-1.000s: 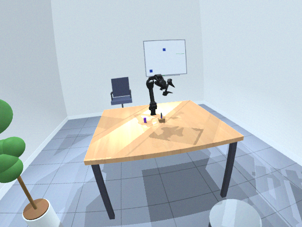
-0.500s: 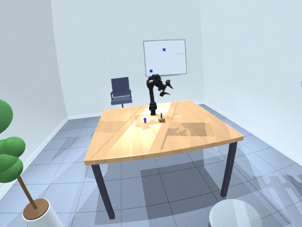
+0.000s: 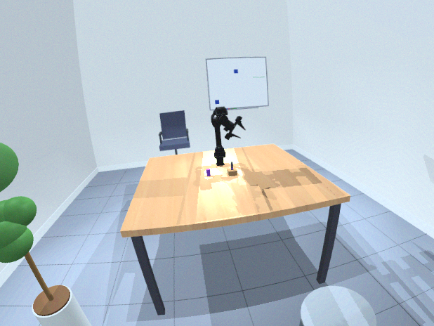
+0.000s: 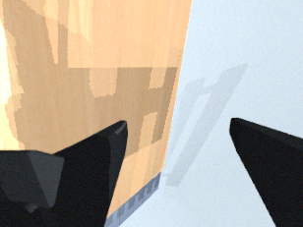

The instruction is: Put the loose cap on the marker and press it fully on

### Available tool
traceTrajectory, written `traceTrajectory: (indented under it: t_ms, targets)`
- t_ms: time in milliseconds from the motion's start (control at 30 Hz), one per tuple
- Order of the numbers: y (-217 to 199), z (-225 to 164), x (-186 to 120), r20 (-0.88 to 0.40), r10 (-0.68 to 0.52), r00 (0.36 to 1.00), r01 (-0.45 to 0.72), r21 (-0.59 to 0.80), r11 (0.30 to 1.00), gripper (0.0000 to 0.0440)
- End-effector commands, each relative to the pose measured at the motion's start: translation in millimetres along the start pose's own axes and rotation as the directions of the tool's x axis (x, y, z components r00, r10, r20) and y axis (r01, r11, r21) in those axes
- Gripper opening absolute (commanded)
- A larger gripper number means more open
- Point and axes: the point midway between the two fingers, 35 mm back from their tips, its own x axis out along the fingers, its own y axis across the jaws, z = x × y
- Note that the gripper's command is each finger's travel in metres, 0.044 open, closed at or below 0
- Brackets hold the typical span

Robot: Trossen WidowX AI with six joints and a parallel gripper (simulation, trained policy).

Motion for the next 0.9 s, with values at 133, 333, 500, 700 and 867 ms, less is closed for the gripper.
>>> traceTrajectory:
  t_ms: [133, 333, 500, 700, 867]
  targets:
    - [14, -8, -10, -0.040, 0.049, 0.998, -0.048, 0.030, 0.998, 0.0318]
    - [27, -13, -18, -0.069, 0.091, 0.993, -0.086, 0.063, 0.994, 0.0317]
    - [38, -17, -25, -0.090, 0.126, 0.988, -0.117, 0.093, 0.989, 0.0317]
    - [51, -20, -32, -0.110, 0.168, 0.980, -0.154, 0.130, 0.979, 0.0317]
    - [63, -23, -39, -0.122, 0.204, 0.971, -0.183, 0.163, 0.970, 0.0317]
